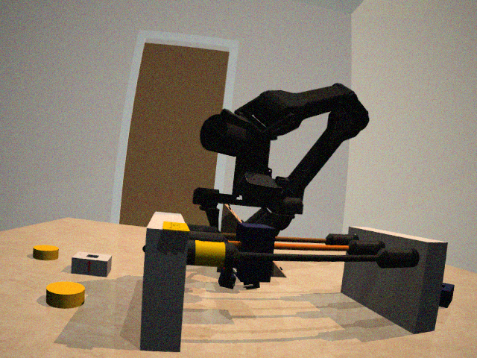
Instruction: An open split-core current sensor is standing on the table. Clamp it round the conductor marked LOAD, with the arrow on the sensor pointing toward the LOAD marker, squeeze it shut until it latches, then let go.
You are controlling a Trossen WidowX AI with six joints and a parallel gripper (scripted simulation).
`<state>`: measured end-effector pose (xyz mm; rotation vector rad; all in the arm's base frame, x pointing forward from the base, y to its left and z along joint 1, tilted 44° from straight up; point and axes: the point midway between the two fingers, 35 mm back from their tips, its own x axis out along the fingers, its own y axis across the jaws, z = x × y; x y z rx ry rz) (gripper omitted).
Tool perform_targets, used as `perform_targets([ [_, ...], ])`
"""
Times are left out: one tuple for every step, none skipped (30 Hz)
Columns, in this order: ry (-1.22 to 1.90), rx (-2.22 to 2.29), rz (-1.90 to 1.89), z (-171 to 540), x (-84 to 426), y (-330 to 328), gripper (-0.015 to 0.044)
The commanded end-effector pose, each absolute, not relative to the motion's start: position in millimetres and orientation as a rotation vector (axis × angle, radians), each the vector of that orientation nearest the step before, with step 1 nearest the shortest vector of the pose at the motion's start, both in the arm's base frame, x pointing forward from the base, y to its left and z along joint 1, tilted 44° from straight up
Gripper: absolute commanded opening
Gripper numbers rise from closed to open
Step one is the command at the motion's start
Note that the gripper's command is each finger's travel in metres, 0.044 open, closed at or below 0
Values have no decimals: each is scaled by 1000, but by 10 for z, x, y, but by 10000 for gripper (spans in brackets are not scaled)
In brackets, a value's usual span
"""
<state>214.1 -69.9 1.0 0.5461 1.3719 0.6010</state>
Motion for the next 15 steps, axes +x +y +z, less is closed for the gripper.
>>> perform_targets([
  [1372,556,604,-31,2136,-639,440],
  [1372,556,604,-41,2136,-628,440],
  [1372,556,604,-52,2136,-616,440],
  [1372,556,605,-61,2136,-606,440],
  [1372,557,605,-66,2136,-600,440],
  [1372,547,602,-43,2142,-641,414],
  [1372,547,602,-43,2142,-641,387],
  [1372,547,602,-43,2142,-641,361],
  [1372,547,602,-43,2142,-641,335],
  [1372,547,602,-43,2142,-641,309],
  [1372,547,602,-43,2142,-641,282],
  [1372,547,602,-43,2142,-641,256],
  [1372,547,602,-43,2142,-641,230],
  [1372,547,602,-43,2142,-641,223],
  [1372,547,602,-43,2142,-641,217],
])
